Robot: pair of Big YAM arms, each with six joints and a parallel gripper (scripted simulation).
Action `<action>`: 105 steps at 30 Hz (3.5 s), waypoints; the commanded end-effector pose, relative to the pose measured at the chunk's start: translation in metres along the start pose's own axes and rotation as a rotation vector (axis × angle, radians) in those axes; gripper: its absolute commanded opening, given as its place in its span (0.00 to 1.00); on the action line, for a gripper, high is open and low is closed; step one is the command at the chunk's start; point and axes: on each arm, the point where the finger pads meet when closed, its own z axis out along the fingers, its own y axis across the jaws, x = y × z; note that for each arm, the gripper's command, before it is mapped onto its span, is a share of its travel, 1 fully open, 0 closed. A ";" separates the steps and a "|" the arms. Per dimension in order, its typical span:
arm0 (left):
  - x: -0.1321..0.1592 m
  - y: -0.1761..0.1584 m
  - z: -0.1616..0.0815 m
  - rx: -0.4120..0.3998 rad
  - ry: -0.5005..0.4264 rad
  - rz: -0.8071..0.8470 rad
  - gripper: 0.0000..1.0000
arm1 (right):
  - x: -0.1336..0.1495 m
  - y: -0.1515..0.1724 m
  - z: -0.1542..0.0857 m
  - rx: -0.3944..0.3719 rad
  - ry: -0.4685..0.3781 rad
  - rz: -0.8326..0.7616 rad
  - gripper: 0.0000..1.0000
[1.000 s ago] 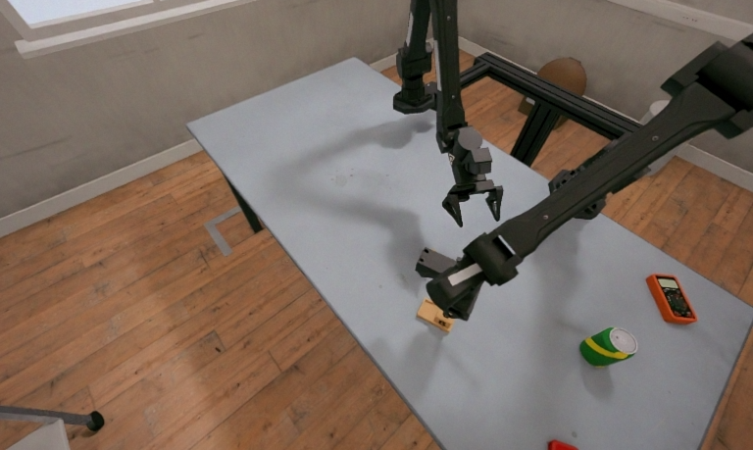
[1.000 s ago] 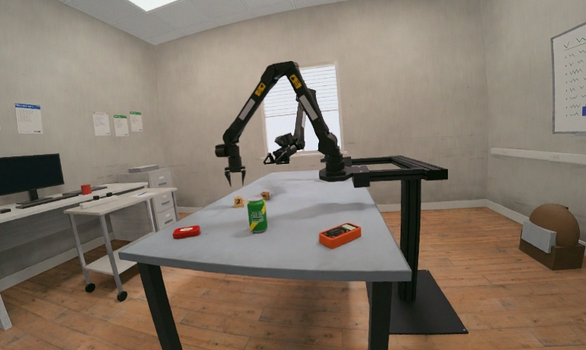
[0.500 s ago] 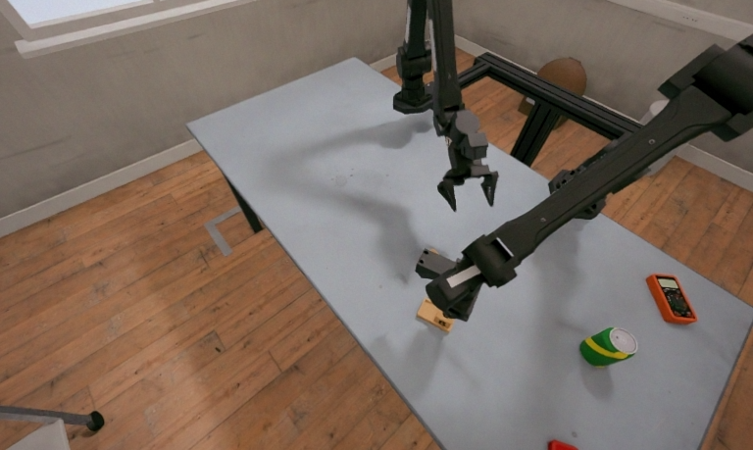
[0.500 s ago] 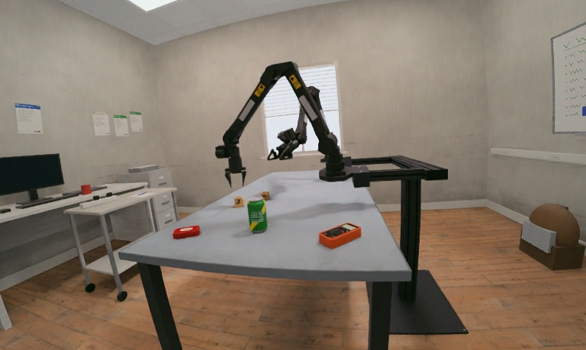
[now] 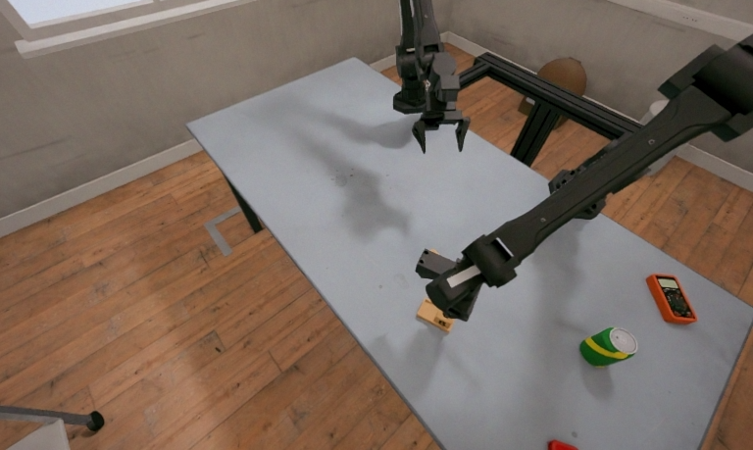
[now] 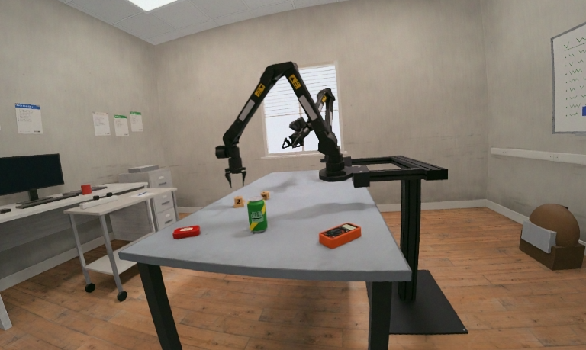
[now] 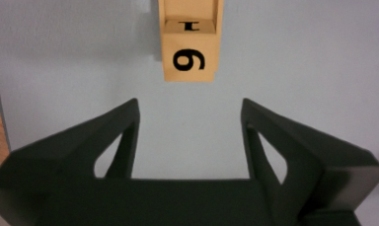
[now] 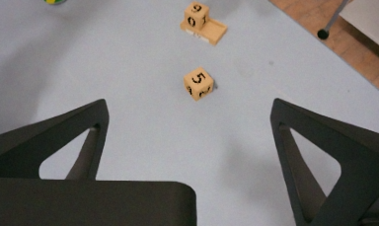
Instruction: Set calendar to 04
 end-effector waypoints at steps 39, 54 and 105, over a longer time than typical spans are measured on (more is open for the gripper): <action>-0.101 -0.127 0.052 0.002 -0.026 0.371 0.64 | 0.014 -0.011 -0.025 0.023 0.037 0.014 1.00; -0.103 -0.123 0.072 0.001 -0.025 0.373 0.64 | 0.014 -0.011 -0.025 0.023 0.037 0.014 1.00; -0.101 -0.137 0.063 -0.007 -0.028 0.375 0.36 | 0.014 -0.011 -0.025 0.023 0.037 0.014 1.00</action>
